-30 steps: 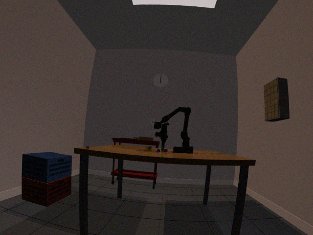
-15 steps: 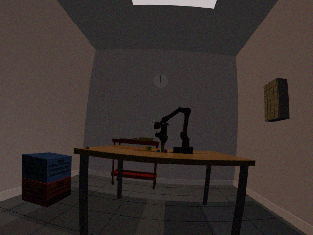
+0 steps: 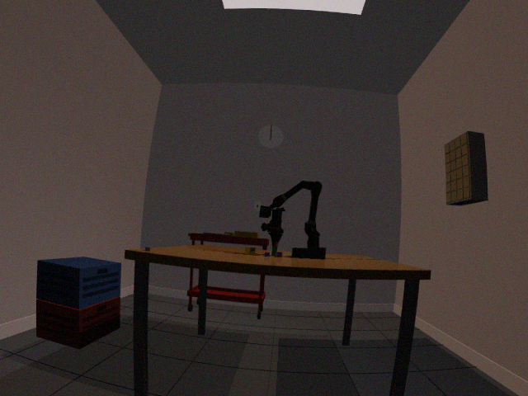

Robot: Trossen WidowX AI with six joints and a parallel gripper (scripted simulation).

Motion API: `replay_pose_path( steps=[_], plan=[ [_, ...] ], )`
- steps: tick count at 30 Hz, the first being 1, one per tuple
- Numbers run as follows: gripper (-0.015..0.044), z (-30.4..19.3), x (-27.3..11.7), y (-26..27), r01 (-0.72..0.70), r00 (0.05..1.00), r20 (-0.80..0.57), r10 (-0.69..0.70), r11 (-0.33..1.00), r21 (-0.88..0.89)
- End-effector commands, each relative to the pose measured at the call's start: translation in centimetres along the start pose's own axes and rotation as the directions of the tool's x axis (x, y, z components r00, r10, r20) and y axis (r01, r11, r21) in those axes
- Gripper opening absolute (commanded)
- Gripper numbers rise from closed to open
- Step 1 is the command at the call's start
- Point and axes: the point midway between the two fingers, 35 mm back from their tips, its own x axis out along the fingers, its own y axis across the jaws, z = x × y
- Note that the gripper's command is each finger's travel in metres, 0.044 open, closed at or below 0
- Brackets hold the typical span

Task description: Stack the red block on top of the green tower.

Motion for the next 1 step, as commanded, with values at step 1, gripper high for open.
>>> replay_pose_path(
  steps=[1],
  plan=[
    [0.0440, 0.00, 0.02, 0.01, 0.000, 1.000, 0.000, 0.000, 1.000, 0.000]
  ],
)
